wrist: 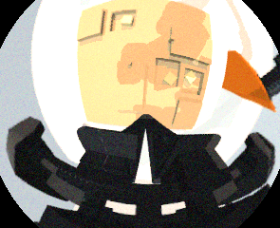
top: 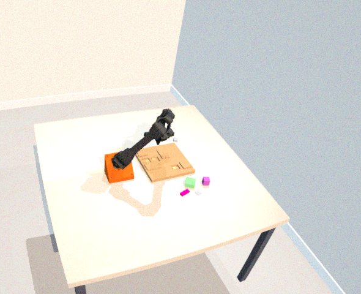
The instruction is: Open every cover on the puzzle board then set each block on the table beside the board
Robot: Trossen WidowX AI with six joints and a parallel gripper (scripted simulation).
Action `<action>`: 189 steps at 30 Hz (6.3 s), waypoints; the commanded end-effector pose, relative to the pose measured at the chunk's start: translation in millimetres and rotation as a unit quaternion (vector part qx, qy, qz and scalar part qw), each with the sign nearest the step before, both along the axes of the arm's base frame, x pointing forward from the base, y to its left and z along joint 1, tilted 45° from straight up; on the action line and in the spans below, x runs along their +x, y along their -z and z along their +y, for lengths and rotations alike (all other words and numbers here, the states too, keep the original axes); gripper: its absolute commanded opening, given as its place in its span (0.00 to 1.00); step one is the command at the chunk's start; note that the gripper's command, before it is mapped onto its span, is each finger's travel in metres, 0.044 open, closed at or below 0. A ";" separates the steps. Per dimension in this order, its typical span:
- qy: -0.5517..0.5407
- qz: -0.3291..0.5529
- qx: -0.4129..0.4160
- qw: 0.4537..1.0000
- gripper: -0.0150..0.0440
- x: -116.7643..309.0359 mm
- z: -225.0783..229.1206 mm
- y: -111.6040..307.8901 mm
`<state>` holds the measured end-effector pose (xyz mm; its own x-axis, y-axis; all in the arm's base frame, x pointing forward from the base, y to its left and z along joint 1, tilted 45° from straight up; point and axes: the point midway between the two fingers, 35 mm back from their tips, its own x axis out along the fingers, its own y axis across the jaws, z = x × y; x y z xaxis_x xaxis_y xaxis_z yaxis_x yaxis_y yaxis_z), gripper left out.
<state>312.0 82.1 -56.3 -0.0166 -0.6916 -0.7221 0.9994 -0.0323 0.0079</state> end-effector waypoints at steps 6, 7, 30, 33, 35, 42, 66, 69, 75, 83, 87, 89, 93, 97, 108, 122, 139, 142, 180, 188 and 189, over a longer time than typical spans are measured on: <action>0.001 0.003 -0.002 1.000 0.25 -1.1 -8.2 7.9; 0.001 0.003 -0.002 1.000 0.25 -1.1 -8.9 8.7; 0.001 0.003 -0.002 1.000 0.25 -1.7 -24.8 25.1; 0.001 0.003 -0.002 1.000 0.25 -1.9 -26.8 27.1; 0.001 0.003 -0.002 1.000 0.25 -2.0 -28.2 28.5; 0.001 0.003 -0.003 1.000 0.25 -2.6 -33.1 33.2; 0.002 0.003 -0.003 1.000 0.25 7.8 -38.3 42.3; 0.002 0.003 -0.003 1.000 0.25 11.6 -37.6 43.0; 0.002 0.002 -0.003 1.000 0.25 16.6 -37.0 43.8; 0.002 0.002 -0.003 1.000 0.25 26.4 -36.8 44.0; 0.002 0.002 -0.003 1.000 0.25 31.7 -36.8 44.1; 0.002 0.002 -0.003 1.000 0.25 34.3 -36.9 44.1; 0.002 0.002 -0.003 1.000 0.25 37.6 -37.1 44.0; 0.002 0.002 -0.003 1.000 0.25 41.2 -37.6 43.5; 0.002 0.001 -0.003 1.000 0.25 55.5 -40.4 41.1; 0.002 0.001 -0.004 1.000 0.25 69.0 -45.2 36.7; 0.002 0.000 -0.004 1.000 0.25 83.9 -53.2 29.3; 0.002 0.000 -0.004 1.000 0.25 86.6 -55.1 27.5; 0.002 0.000 -0.005 1.000 0.25 106.1 -67.5 2.7; 0.002 0.000 -0.004 1.000 0.25 106.9 -60.1 -4.7; 0.002 0.000 -0.004 1.000 0.25 107.0 -59.2 -5.6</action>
